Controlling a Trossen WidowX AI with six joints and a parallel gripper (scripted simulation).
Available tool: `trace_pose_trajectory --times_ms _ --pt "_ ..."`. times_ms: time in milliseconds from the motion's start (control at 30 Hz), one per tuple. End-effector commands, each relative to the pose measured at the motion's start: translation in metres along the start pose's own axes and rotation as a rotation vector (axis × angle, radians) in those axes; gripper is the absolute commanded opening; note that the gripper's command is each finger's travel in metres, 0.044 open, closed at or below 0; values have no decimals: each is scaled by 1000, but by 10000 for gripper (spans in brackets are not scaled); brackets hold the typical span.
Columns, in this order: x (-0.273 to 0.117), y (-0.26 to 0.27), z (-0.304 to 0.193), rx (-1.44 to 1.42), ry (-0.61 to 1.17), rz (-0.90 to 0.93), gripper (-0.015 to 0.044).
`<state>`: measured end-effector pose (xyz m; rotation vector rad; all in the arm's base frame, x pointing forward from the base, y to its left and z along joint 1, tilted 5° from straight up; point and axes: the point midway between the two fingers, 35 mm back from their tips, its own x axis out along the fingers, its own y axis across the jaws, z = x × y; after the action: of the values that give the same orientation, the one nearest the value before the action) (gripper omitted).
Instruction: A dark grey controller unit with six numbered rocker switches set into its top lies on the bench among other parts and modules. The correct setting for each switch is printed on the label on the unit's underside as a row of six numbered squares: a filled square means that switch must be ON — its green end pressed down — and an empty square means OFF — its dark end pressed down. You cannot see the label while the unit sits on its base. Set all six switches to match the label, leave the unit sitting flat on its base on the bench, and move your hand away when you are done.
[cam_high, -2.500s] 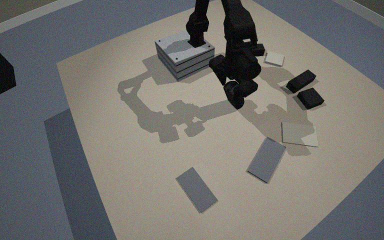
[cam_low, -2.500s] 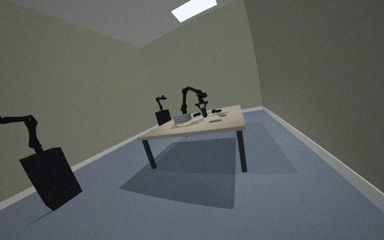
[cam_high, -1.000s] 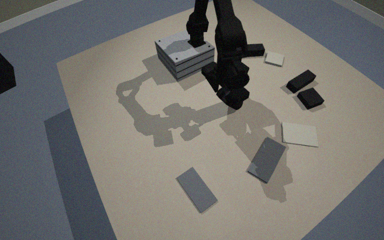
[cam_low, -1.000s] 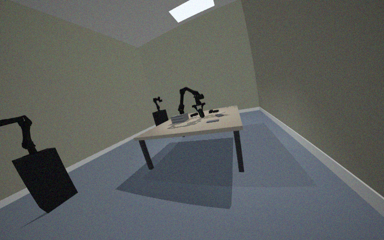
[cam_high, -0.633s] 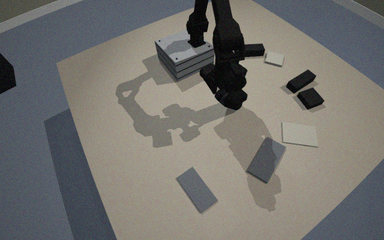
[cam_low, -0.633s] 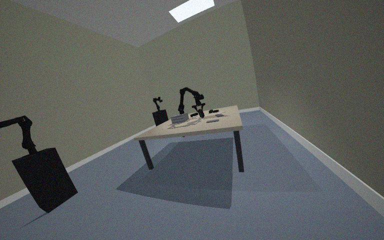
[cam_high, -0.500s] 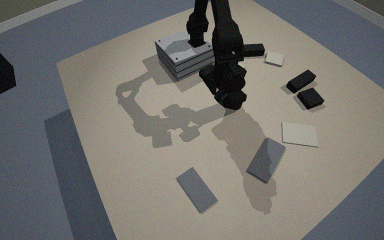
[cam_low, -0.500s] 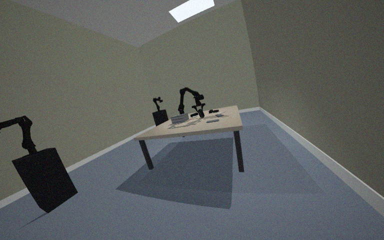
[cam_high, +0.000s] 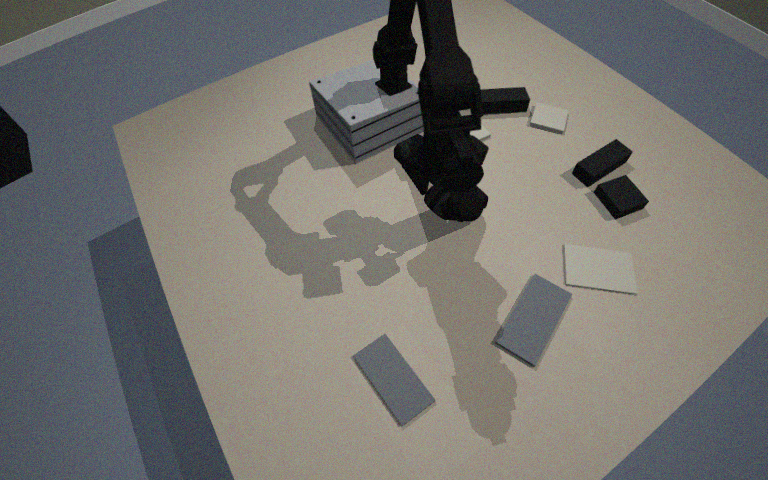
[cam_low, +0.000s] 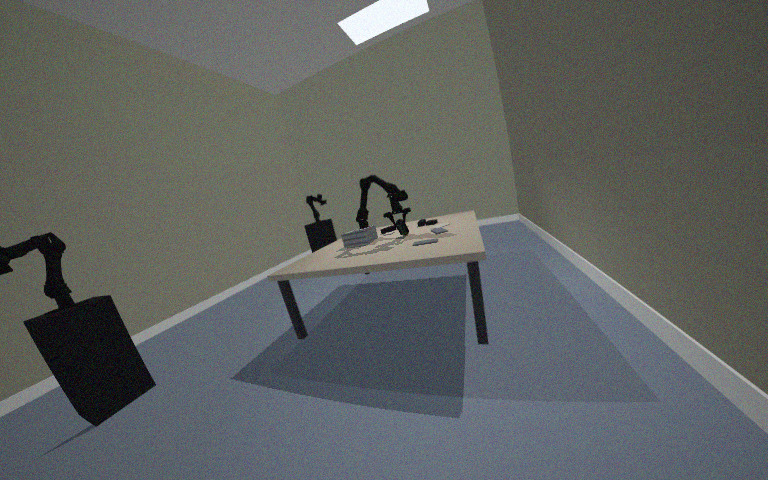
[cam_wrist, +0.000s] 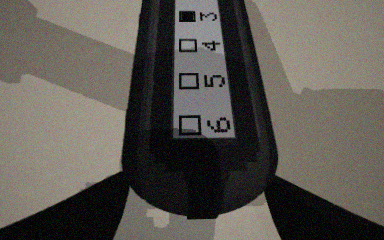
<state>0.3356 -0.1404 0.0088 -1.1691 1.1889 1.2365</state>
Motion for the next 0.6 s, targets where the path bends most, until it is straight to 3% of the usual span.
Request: trace_pose_trajectory --times_ms 0,567 --pt "9 1 1 -8 -12 18 335" --pt "19 2 -8 -8 -11 18 335"
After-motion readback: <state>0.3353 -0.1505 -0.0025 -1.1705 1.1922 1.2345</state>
